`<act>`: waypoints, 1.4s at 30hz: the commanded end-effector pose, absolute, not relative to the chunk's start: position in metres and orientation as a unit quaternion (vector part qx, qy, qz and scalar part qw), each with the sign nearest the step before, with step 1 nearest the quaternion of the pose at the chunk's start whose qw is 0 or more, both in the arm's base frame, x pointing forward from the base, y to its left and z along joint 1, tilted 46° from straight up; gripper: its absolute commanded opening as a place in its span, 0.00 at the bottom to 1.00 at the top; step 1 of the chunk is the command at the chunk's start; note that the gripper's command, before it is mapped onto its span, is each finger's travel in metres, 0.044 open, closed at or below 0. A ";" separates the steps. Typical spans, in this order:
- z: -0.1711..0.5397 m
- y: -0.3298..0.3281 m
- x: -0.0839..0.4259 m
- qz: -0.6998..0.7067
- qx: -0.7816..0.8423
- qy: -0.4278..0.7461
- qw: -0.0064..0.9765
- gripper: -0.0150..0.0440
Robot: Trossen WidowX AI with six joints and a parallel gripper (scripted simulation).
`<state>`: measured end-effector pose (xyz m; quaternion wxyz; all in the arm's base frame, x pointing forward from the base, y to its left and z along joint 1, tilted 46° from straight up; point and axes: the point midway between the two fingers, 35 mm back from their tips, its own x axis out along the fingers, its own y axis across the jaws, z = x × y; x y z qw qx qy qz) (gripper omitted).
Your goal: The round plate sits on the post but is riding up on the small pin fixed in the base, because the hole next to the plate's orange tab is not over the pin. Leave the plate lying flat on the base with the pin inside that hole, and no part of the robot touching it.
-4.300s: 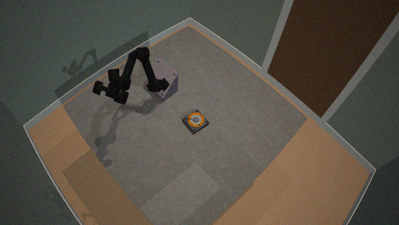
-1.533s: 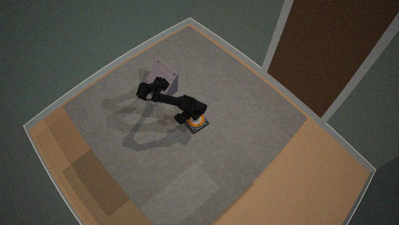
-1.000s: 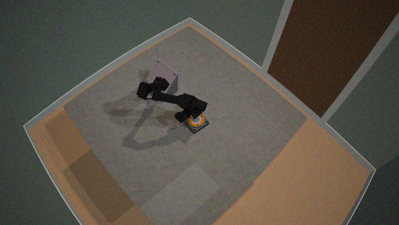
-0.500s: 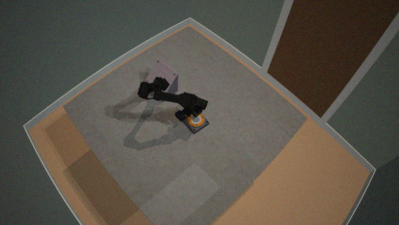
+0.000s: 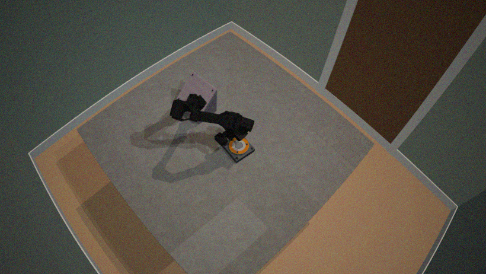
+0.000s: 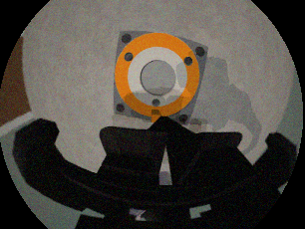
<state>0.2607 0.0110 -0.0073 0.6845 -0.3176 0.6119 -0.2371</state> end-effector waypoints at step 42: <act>-0.041 0.049 0.274 -0.236 -0.314 0.615 0.683 0.25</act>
